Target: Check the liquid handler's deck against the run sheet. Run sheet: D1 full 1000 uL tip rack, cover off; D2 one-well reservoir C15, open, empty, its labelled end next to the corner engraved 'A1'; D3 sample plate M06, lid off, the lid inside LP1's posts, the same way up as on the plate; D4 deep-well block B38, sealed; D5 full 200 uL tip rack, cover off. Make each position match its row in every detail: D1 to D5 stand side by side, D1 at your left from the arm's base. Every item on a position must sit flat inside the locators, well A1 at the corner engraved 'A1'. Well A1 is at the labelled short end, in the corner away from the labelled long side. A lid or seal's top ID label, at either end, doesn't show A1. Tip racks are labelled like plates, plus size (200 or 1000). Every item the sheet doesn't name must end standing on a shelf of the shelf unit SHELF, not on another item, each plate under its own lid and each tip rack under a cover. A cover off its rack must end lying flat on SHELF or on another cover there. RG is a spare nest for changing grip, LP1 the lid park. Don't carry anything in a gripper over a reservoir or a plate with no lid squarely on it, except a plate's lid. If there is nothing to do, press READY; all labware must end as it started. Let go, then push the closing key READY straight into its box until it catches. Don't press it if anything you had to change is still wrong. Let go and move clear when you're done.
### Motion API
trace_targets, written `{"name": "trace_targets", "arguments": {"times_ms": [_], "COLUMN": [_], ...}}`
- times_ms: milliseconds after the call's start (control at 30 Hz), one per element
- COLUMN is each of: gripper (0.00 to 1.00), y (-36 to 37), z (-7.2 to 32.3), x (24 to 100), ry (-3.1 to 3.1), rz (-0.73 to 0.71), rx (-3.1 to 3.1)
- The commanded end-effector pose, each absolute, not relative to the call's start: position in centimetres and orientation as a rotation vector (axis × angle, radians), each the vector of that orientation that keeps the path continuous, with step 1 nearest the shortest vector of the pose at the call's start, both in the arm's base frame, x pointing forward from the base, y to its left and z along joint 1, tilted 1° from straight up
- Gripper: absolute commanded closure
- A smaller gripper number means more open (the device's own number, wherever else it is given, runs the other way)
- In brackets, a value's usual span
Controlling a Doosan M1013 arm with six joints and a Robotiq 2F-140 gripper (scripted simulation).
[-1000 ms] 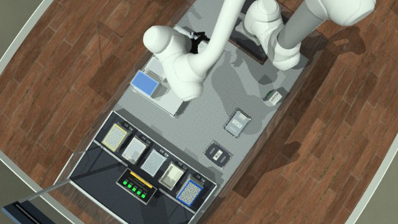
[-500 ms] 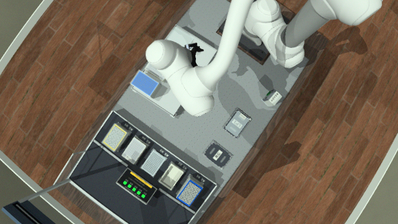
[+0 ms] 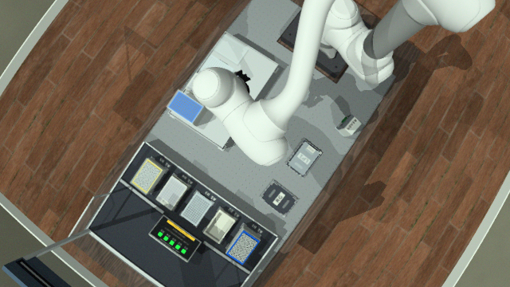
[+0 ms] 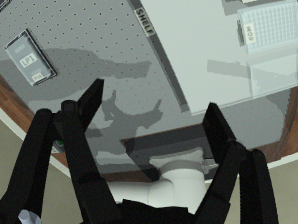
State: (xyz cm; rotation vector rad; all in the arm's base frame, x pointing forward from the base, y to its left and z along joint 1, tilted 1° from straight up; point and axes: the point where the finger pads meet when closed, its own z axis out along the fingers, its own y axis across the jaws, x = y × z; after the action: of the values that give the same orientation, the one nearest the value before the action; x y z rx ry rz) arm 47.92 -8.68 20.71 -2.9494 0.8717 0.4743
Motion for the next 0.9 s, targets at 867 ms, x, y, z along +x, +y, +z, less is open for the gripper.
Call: {"name": "trace_targets", "arguments": {"times_ms": [867], "gripper": [0.21], "y": [-6.1], "z": [23.2], "x": [59.9], "ry": [0.215], "rz": [0.106], "rx": [-3.132]}}
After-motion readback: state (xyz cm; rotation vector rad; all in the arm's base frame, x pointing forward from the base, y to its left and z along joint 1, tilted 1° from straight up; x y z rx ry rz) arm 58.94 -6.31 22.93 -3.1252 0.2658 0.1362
